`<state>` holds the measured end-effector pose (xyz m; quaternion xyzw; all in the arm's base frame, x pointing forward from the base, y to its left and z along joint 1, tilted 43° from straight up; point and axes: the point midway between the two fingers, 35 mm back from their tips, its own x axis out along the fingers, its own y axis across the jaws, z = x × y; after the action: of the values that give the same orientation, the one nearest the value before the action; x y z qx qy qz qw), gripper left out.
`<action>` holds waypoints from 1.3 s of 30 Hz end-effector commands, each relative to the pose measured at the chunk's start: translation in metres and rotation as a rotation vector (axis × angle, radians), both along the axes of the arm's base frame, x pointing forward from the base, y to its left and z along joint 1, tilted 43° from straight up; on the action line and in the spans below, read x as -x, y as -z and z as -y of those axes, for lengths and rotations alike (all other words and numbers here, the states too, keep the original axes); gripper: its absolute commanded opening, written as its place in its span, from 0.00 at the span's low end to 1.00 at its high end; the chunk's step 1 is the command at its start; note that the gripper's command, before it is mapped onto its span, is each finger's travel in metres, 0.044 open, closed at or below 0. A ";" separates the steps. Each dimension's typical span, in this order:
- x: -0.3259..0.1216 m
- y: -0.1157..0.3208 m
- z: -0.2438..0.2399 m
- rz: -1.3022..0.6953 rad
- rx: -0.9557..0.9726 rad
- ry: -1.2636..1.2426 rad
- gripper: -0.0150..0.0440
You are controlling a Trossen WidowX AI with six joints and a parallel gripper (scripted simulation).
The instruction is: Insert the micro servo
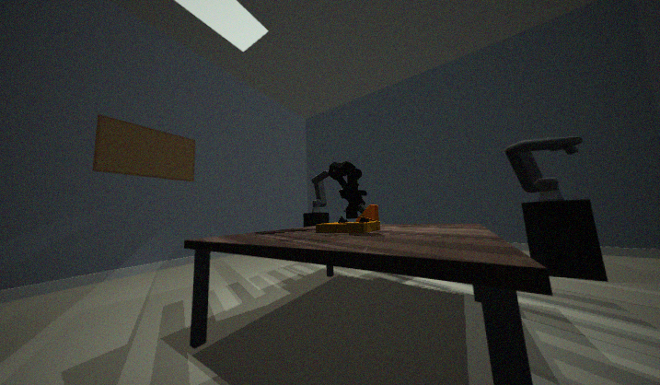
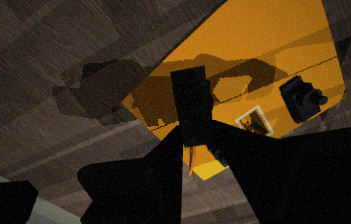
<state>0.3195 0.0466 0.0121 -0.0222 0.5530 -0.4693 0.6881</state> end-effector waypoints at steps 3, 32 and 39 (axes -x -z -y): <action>0.016 -0.001 -0.004 0.007 -0.005 -0.003 0.25; 0.026 -0.047 0.047 -0.157 -0.013 -0.182 0.25; 0.026 -0.047 0.047 -0.315 -0.025 -0.357 0.25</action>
<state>0.2936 -0.0005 0.0584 -0.1453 0.6296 -0.3585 0.6737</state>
